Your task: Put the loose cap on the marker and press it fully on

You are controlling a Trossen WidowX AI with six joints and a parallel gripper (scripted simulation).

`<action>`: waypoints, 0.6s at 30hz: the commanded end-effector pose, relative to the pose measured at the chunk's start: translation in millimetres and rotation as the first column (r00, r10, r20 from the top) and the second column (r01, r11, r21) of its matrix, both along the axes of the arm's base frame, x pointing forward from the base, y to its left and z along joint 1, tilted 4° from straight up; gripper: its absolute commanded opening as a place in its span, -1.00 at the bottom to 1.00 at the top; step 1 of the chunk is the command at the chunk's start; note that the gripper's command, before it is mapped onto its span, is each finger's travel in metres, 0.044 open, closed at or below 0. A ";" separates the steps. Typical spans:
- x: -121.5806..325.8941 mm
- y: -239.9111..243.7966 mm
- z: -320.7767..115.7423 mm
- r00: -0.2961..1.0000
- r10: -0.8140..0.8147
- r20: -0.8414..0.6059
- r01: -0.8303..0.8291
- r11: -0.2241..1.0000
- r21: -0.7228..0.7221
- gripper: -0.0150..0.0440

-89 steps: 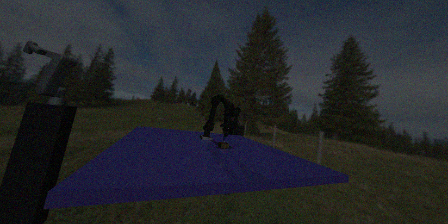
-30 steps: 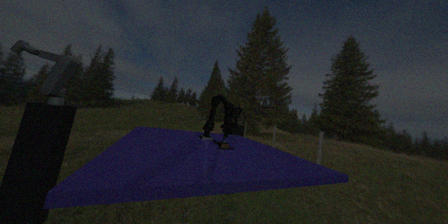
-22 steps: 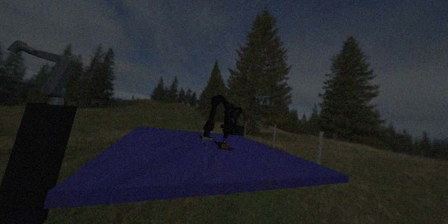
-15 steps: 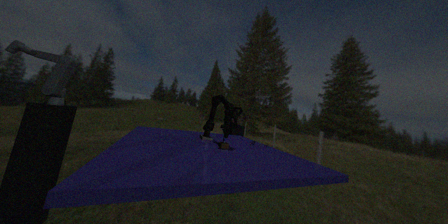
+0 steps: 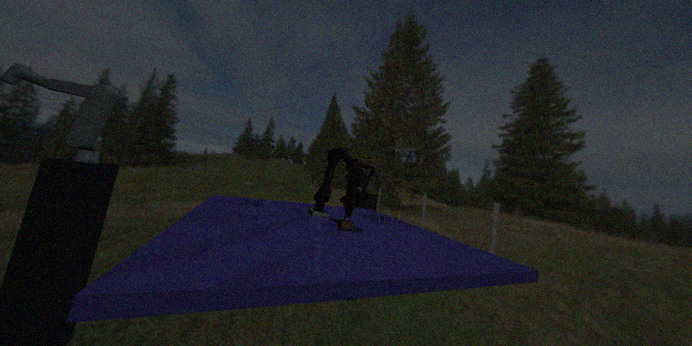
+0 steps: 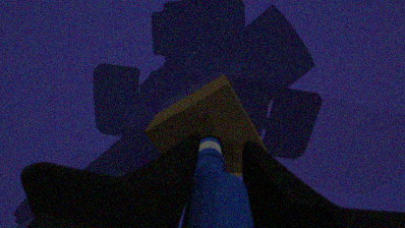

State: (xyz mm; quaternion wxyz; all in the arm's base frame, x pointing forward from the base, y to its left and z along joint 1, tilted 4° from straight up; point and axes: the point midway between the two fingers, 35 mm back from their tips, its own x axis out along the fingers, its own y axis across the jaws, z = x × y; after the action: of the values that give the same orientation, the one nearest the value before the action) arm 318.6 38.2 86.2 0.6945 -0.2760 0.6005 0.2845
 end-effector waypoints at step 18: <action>-3.9 -0.5 -30.7 0.998 0.003 -0.056 -0.004 1.000 -0.009 -0.49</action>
State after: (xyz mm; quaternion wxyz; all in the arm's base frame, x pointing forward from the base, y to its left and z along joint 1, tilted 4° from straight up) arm 315.9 38.0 62.9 0.6796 -0.2717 0.6171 0.2889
